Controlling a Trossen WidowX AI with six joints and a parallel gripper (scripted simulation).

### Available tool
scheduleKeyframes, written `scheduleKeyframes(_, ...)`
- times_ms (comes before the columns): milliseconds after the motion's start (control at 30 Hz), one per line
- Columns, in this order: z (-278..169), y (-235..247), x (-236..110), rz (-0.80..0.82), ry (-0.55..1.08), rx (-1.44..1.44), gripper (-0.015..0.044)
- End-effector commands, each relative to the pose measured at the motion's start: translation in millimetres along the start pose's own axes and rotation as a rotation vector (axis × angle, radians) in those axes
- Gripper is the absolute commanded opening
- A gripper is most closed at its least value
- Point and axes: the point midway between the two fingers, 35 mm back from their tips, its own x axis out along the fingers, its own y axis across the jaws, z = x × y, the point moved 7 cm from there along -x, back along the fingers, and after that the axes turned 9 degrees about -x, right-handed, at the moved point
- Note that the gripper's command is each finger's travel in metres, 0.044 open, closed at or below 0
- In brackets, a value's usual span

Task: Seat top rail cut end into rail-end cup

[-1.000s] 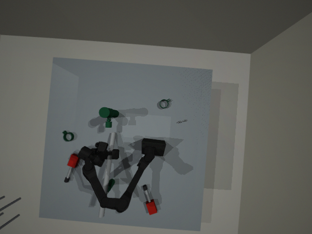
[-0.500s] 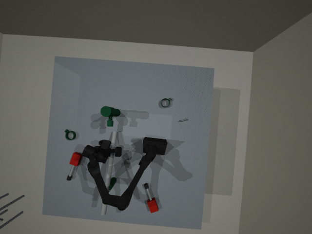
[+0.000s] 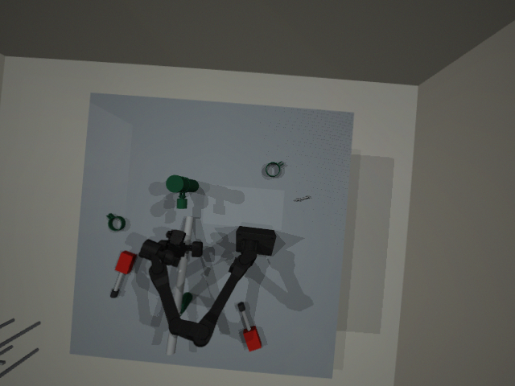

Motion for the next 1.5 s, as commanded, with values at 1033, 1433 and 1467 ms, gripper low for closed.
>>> scheduleKeyframes(1033,7.6,-0.1,-53.0,-0.032,-0.192,0.000,0.0000)
scheduleKeyframes(1433,8.9,-2.0,-71.0,-0.049,-0.257,0.002,0.0000)
scheduleKeyframes(1467,8.9,-2.0,-71.0,-0.049,-0.257,0.002,0.0000)
